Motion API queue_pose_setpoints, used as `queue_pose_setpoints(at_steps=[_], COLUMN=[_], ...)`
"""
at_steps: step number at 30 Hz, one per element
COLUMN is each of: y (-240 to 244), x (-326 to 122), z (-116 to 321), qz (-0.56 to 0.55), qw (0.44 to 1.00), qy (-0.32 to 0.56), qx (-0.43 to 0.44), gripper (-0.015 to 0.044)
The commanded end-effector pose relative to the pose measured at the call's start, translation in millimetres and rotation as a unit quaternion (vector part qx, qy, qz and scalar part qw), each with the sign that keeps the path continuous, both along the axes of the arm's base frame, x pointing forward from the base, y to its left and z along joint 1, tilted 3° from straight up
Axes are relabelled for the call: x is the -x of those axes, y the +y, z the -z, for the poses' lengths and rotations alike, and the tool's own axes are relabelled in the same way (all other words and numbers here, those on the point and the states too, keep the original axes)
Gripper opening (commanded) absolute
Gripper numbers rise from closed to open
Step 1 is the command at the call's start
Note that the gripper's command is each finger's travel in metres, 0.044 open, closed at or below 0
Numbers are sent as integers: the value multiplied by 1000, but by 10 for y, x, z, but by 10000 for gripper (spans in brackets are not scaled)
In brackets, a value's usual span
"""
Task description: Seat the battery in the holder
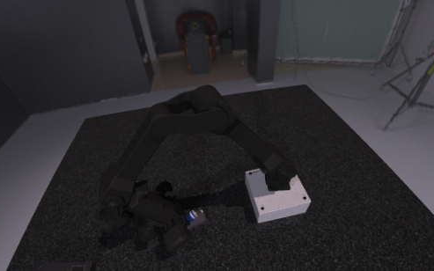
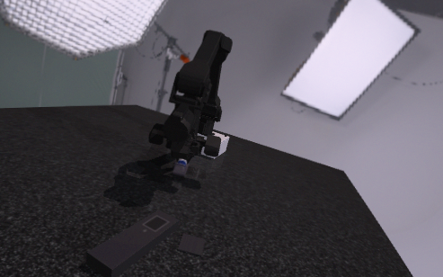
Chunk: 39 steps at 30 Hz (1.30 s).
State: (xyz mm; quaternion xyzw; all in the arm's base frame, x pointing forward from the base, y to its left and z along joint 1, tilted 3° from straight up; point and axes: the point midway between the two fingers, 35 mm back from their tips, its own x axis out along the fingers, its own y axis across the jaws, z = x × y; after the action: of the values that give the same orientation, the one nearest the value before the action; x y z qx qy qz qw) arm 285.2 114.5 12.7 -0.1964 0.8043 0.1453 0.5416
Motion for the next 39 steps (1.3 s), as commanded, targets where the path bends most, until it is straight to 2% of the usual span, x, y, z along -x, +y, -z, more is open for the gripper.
queue_pose_setpoints(at_steps=[1, 39], y=[15, -19], x=[-28, 26], z=[26, 79], qz=[-1, -2], qw=[1000, 993], qy=[-17, -99], qx=[-11, -58], gripper=[83, 83])
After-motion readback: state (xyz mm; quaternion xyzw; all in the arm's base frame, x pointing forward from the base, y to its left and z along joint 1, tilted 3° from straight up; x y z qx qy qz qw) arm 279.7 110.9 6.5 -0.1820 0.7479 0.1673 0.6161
